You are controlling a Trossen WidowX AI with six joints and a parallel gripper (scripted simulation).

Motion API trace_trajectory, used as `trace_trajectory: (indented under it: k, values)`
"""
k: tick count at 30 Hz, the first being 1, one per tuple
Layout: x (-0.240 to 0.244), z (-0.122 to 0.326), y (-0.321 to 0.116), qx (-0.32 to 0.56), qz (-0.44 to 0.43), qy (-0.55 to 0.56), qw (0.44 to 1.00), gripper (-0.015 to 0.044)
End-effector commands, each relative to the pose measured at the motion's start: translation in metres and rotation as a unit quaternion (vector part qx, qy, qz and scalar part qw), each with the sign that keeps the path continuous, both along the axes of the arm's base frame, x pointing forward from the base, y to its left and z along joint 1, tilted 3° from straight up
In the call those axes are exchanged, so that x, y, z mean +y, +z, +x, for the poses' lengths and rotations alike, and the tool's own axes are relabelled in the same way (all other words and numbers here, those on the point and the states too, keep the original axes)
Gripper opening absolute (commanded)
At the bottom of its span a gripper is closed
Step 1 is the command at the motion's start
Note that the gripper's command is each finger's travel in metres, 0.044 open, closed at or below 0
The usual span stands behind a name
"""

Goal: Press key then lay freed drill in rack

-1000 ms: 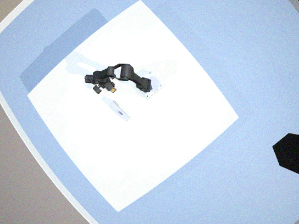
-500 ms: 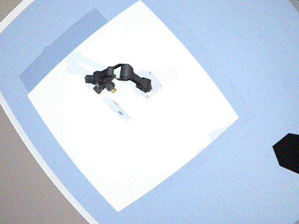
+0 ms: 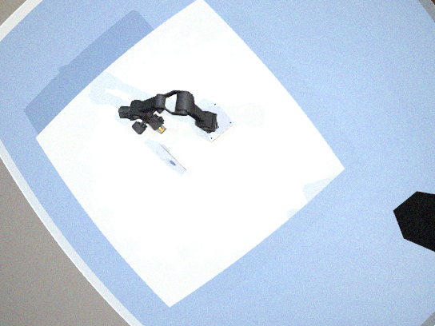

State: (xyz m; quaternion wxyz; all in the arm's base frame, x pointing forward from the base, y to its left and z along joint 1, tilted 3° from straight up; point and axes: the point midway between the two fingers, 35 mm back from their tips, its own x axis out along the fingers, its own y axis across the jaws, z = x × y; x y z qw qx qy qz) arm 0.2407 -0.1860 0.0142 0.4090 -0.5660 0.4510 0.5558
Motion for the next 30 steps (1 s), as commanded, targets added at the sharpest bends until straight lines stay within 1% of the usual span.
trace_trajectory:
  k: [1, 9, 10, 11, 12, 16, 20, 25, 30]
  values:
    - [0.000, 0.003, 0.018, -0.006, -0.001, 0.002, 1.000, 0.0440]
    - [0.000, 0.007, 0.054, -0.007, -0.001, 0.002, 1.000, 0.0440]
    - [0.000, 0.007, 0.056, -0.007, -0.001, 0.002, 1.000, 0.0440]
    - [-0.001, 0.006, 0.047, -0.009, -0.003, 0.001, 1.000, 0.0440]
    - [-0.002, 0.010, 0.050, -0.028, -0.010, -0.006, 1.000, 0.0440]
    - [-0.012, 0.039, 0.075, -0.179, -0.052, -0.050, 0.981, 0.0440]
    - [-0.018, 0.062, 0.116, -0.333, -0.084, -0.077, 0.936, 0.0440]
    - [-0.014, 0.075, 0.182, -0.511, -0.107, -0.081, 0.849, 0.0440]
    - [0.007, 0.066, 0.252, -0.662, -0.116, -0.049, 0.739, 0.0440]
